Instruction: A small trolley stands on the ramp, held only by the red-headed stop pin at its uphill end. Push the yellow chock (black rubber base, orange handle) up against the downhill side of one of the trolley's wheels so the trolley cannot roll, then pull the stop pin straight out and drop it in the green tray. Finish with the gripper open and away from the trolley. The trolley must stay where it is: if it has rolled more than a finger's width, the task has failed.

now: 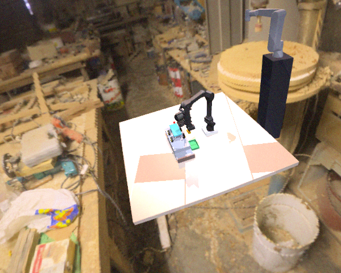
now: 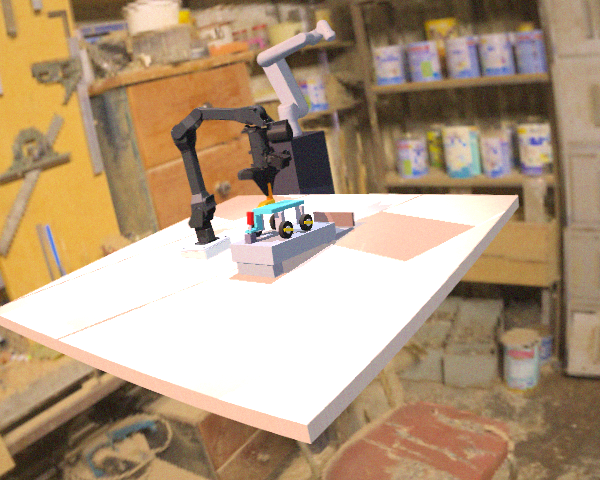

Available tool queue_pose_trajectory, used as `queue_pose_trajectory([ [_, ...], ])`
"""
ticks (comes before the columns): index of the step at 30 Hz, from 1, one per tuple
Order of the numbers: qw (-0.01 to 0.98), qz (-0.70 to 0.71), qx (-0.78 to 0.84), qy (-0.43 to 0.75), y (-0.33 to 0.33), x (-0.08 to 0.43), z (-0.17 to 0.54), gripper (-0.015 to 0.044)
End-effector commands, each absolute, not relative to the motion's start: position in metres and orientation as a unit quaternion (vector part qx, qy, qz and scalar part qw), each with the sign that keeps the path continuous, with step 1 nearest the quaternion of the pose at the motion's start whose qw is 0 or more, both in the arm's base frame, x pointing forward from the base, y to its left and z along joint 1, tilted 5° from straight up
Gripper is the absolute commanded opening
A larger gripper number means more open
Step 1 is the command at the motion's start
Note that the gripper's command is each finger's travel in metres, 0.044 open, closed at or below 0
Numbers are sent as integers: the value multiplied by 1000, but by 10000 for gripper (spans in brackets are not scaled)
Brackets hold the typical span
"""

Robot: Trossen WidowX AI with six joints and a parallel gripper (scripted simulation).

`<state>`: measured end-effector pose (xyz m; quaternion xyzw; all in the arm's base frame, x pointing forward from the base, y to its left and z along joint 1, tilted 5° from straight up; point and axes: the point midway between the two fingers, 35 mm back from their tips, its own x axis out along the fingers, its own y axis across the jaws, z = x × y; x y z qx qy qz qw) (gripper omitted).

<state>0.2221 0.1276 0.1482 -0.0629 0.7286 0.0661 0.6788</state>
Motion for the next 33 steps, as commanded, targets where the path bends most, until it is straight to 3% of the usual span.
queue_pose_trajectory([
  [1, 679, 67, -59, 729, 145, 223, 147, 0],
  [12, 679, 68, -58, 729, 189, 226, 144, 0],
  [33, 683, 30, -98, 724, 202, 250, 136, 0],
])
